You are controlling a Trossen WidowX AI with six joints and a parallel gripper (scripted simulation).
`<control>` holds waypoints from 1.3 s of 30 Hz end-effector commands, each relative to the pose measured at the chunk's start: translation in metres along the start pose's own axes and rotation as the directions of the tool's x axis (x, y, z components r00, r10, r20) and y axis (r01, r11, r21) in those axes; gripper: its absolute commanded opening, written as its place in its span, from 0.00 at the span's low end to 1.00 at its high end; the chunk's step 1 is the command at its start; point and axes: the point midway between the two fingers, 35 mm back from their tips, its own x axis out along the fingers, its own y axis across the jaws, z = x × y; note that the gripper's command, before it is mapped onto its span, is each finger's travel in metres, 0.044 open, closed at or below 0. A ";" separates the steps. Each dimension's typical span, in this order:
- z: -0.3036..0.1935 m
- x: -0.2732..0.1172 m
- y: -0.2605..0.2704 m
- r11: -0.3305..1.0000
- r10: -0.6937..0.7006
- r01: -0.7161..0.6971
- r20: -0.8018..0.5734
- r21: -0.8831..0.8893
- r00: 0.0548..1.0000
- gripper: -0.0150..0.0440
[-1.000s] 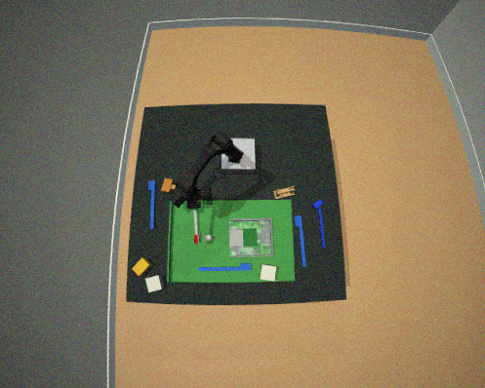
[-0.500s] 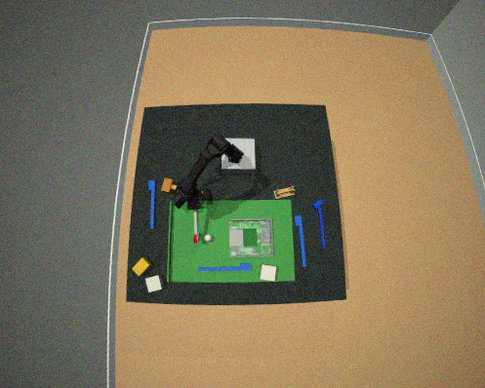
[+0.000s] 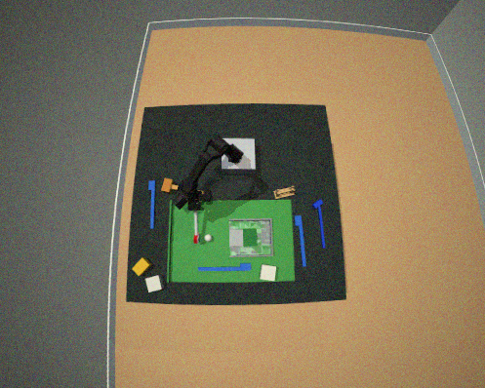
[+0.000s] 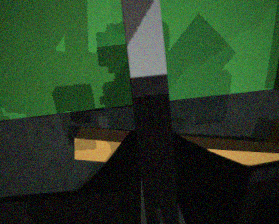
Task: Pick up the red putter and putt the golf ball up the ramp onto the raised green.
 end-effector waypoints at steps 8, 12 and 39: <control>0.000 0.007 0.000 1.000 -0.001 0.001 0.001 0.000 1.000 0.25; 0.000 0.007 0.000 1.000 -0.001 0.001 0.001 0.000 1.000 0.25; 0.007 0.009 0.057 1.000 0.006 -0.006 0.001 0.008 1.000 0.25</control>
